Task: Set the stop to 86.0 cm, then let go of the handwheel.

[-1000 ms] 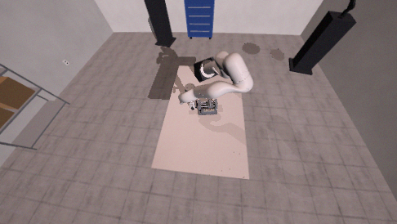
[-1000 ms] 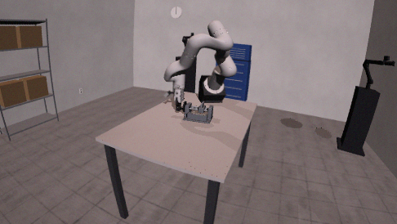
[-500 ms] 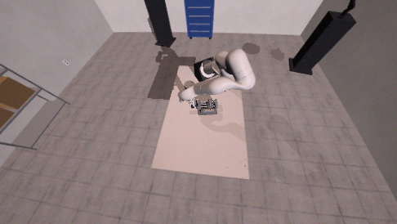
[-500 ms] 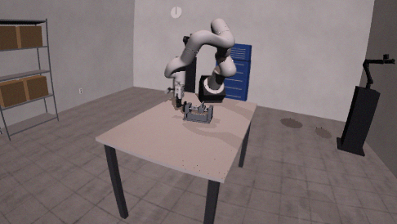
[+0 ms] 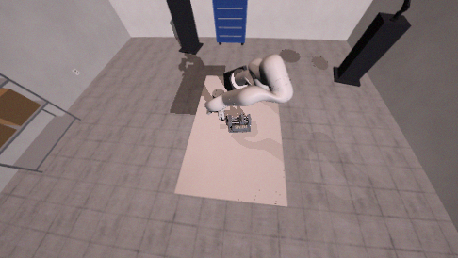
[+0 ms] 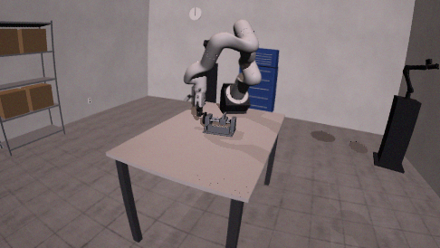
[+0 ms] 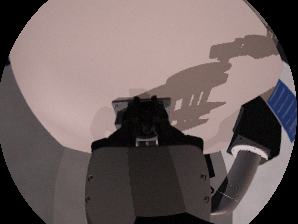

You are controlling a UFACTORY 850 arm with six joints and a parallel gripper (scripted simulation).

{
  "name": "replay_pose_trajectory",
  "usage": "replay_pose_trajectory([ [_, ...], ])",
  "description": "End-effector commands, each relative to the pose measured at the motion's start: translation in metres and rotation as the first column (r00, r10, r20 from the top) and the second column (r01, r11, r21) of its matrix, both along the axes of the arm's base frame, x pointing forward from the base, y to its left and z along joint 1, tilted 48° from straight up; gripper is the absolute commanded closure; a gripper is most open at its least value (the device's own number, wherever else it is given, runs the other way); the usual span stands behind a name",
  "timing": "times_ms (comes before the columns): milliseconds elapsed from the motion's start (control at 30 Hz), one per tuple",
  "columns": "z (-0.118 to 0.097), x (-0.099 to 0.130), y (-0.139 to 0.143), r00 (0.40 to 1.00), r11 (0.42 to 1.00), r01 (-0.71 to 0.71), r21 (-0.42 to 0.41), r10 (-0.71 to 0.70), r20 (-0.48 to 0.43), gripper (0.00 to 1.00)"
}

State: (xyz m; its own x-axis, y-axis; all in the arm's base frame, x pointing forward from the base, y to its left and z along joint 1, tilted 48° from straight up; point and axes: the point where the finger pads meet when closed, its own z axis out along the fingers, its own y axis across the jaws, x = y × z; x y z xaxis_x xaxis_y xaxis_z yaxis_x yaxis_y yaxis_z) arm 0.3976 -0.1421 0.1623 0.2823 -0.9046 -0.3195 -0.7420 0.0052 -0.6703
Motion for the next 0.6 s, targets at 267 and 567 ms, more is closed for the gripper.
replay_pose_trajectory([
  [267,-0.012,-0.007,0.002,1.0,1.0,0.001,-0.001,-0.001,0.002,0.94],
  [567,-0.023,-0.007,0.005,1.0,1.0,0.001,-0.001,-0.001,0.002,0.94],
])
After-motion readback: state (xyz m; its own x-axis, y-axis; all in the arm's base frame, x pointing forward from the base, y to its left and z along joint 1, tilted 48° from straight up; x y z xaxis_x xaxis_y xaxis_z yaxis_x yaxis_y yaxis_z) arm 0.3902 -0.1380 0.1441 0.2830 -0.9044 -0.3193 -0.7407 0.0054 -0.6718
